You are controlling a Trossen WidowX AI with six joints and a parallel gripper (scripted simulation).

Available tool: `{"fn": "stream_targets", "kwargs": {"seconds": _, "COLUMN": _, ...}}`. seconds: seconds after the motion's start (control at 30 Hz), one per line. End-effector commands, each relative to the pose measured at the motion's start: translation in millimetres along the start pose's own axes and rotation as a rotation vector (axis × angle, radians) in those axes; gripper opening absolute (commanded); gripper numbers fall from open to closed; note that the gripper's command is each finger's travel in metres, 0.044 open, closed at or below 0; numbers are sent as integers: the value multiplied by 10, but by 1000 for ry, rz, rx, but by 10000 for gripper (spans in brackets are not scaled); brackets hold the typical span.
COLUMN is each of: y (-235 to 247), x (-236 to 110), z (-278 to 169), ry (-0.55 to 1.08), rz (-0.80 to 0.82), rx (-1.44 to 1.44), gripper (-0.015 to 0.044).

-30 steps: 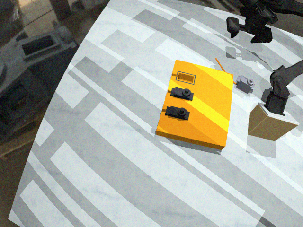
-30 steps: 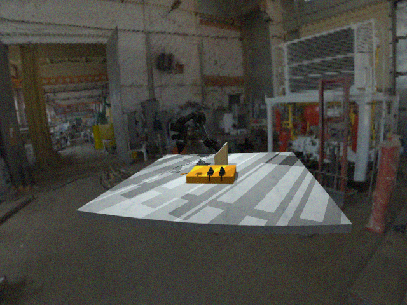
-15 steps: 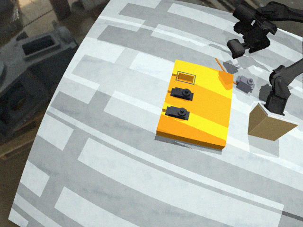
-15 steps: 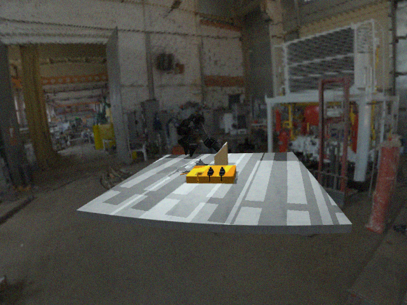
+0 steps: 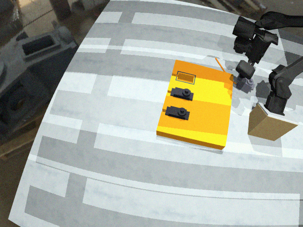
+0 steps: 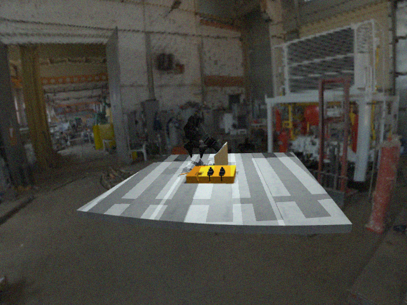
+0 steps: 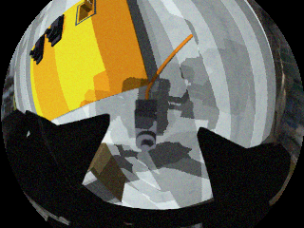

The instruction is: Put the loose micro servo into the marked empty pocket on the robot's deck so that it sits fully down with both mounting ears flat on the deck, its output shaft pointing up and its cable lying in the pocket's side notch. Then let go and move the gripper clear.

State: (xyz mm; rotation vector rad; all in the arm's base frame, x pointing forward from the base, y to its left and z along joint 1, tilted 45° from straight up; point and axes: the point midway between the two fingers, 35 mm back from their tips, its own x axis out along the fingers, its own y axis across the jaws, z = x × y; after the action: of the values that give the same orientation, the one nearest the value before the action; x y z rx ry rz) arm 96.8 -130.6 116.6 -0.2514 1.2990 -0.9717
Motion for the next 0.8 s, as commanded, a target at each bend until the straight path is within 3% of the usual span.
{"fn": "stream_targets", "kwargs": {"seconds": 0.0, "y": 96, "x": 49, "z": -122, "ry": 31, "rz": 9, "rx": -134, "gripper": 440}}
{"fn": "stream_targets", "kwargs": {"seconds": 0.77, "y": 95, "x": 338, "z": -147, "ry": 34, "rz": 9, "rx": -153, "gripper": 440}}
